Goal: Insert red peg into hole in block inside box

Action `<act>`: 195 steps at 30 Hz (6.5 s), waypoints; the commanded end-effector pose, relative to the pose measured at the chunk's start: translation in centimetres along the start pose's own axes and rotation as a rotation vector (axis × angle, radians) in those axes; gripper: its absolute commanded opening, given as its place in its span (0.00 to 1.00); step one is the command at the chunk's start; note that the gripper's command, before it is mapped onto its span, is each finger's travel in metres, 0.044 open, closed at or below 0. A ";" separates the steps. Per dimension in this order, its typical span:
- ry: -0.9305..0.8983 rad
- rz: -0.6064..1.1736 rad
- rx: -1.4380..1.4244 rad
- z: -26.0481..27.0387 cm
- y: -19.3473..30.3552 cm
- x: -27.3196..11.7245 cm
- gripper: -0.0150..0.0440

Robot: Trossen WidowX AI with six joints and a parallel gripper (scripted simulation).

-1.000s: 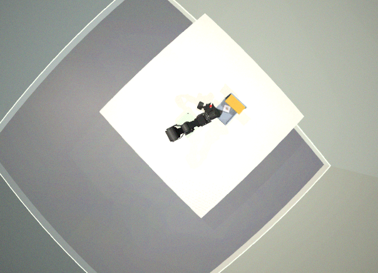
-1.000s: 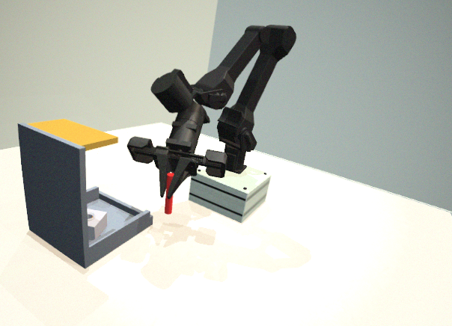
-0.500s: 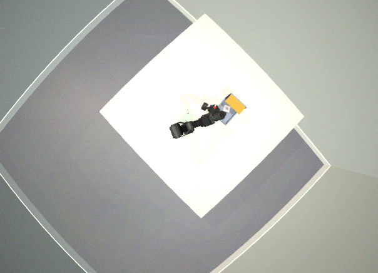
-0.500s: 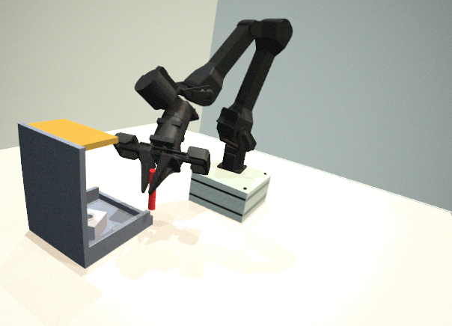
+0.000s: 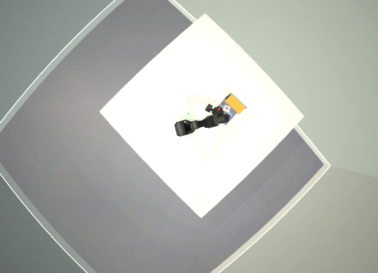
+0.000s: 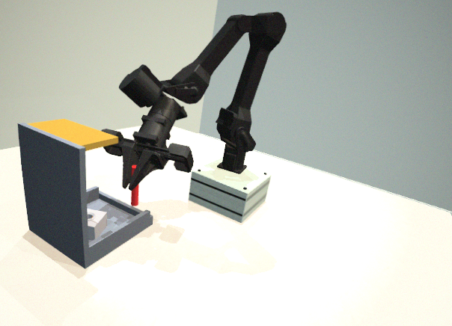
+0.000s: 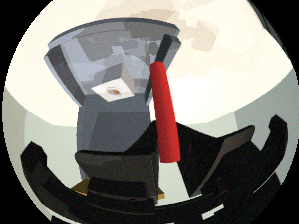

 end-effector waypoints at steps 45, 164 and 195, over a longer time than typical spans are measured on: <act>-0.055 0.016 0.034 5.5 2.3 2.7 0.25; -0.055 0.018 0.034 6.5 2.1 6.5 0.25; -0.055 0.018 0.034 6.5 1.6 6.9 0.25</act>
Point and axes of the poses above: the point midway between the two fingers, 35 mm back from their tips, its own x axis out along the fingers, its own z axis across the jaws, y = z × x, the point moved 3 cm from there along -x, back along the fingers, and after that the axes turned 1 degree about x, right-handed, at the moved point
